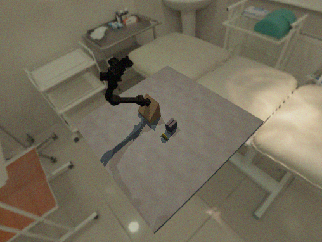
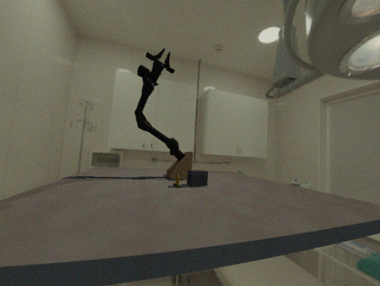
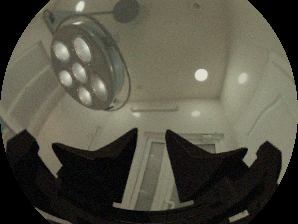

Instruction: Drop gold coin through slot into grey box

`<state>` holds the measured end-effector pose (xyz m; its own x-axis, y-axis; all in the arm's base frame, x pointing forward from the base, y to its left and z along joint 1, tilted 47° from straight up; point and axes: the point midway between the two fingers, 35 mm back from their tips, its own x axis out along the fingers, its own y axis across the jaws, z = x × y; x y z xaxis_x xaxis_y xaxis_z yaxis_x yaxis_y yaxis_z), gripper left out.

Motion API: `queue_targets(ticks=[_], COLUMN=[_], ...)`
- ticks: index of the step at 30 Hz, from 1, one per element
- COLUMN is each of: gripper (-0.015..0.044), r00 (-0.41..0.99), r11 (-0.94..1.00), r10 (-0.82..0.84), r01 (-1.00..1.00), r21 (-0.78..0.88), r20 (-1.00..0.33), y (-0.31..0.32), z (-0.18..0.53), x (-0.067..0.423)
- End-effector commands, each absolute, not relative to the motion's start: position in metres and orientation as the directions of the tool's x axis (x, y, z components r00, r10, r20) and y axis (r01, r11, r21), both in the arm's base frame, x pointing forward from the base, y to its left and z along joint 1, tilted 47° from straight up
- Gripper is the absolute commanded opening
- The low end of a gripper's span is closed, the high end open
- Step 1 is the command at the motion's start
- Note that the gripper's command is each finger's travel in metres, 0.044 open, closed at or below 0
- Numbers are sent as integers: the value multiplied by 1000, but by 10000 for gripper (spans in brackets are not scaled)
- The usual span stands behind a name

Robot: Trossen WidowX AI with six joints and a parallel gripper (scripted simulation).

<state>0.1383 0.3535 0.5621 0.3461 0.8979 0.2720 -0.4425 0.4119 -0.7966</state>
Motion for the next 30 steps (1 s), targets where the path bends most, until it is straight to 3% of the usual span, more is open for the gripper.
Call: queue_targets(ticks=[1,8,16,23,30], gripper=[161,161,161,161,161], r00=[485,661,762,752,625], r11=[388,423,498,617,723], r10=[867,744,508,206,-157], r01=[-514,-577,-640,-596,-455], r21=[-765,-699,-585,-513,-520], r20=[114,-96,-402,-626,-765], y=[365,356,318,259,176], z=[512,442,341,256,179], x=[187,258,322,361,380])
